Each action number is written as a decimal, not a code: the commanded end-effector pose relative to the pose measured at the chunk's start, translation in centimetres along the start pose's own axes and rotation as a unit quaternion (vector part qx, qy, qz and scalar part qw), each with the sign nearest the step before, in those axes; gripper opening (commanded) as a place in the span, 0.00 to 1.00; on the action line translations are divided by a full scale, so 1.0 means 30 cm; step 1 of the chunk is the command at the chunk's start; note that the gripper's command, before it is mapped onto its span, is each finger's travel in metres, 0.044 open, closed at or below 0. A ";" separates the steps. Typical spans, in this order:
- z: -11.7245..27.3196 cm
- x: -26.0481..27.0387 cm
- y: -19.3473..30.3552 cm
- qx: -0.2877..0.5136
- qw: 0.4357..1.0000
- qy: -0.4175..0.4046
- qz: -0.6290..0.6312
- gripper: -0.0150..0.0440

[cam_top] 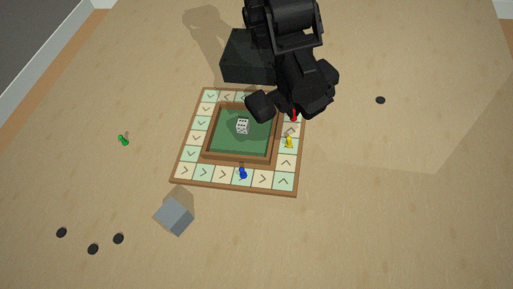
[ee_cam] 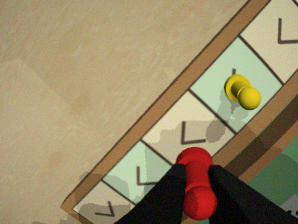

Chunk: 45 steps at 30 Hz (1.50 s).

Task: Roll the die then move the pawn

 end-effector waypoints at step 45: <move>0.091 -0.302 0.390 0.002 1.000 0.006 0.002 0.25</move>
Point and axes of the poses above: the point midway between the two fingers, 35 mm back from their tips, its own z axis back along the fingers, its own x axis across the jaws, y = z × x, the point moved 5 cm from there along z, back along the fingers, and after that the axes turned 5 degrees about -z, right-handed, at the moved point
